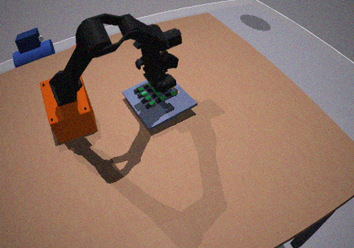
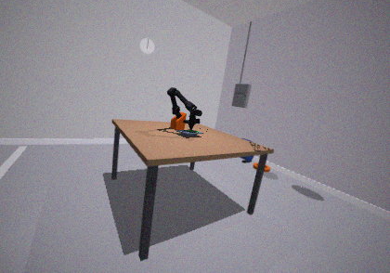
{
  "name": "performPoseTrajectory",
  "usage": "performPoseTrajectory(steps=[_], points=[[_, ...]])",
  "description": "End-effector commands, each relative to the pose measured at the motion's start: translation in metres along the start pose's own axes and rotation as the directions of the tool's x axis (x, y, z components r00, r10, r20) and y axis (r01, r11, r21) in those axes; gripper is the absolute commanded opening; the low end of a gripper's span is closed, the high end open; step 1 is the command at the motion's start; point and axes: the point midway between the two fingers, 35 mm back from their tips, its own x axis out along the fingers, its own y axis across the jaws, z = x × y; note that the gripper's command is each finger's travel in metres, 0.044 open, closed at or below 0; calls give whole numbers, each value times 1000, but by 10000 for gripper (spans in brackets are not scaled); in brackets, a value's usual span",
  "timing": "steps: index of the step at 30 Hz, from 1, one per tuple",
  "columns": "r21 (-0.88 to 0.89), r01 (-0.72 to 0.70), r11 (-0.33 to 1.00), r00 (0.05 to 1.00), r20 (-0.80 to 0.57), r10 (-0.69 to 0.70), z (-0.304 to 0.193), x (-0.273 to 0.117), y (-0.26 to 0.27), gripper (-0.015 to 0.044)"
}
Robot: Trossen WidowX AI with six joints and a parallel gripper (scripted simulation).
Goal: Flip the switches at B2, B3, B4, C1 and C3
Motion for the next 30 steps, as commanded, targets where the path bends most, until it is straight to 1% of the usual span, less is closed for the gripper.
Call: performPoseTrajectory(steps=[1, 30], points=[[-2, 5, 1000, 1000, -1, -5, 0, 0, -1, 0], [-2, 5, 1000, 1000, -1, -5, 0, 4, -1, 0]])
